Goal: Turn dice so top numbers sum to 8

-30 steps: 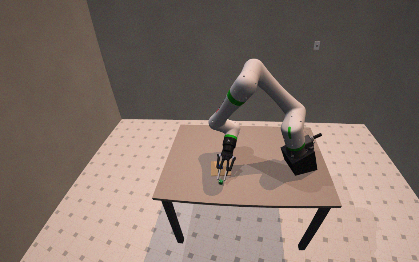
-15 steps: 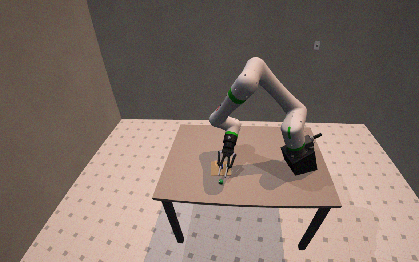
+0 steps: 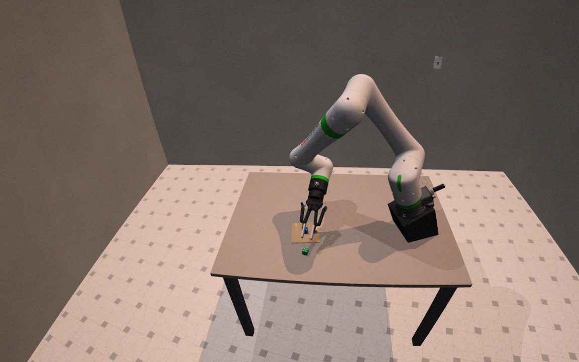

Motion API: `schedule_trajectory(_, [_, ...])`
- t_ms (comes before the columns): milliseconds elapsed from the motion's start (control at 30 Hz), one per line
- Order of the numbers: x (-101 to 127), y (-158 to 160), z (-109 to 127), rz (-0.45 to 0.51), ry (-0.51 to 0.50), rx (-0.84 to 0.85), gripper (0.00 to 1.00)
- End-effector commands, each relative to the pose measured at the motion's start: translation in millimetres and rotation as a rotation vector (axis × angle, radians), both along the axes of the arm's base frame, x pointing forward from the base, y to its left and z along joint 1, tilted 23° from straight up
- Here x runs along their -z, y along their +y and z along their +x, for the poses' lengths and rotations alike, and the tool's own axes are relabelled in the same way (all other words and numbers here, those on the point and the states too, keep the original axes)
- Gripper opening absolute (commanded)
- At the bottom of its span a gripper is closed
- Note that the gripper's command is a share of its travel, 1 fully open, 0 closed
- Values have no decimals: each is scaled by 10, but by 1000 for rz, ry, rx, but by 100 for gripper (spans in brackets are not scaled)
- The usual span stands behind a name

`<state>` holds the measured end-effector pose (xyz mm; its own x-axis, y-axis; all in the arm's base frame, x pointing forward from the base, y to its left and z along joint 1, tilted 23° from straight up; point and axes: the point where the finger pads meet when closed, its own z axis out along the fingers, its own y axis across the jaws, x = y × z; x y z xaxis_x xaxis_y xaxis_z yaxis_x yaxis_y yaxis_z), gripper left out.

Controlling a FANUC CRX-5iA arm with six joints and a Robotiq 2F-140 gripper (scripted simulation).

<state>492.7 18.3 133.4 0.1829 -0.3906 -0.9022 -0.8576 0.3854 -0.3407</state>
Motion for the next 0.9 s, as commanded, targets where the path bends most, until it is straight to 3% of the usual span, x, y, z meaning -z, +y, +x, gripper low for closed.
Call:
schedule_trajectory(0, [-117, -8, -48, 0, 0, 0, 25])
schedule_trajectory(433, [-183, 9, -72, -23, 13, 7, 25])
schedule_trajectory(867, [-340, 210, -60, -346, 161, 133, 25])
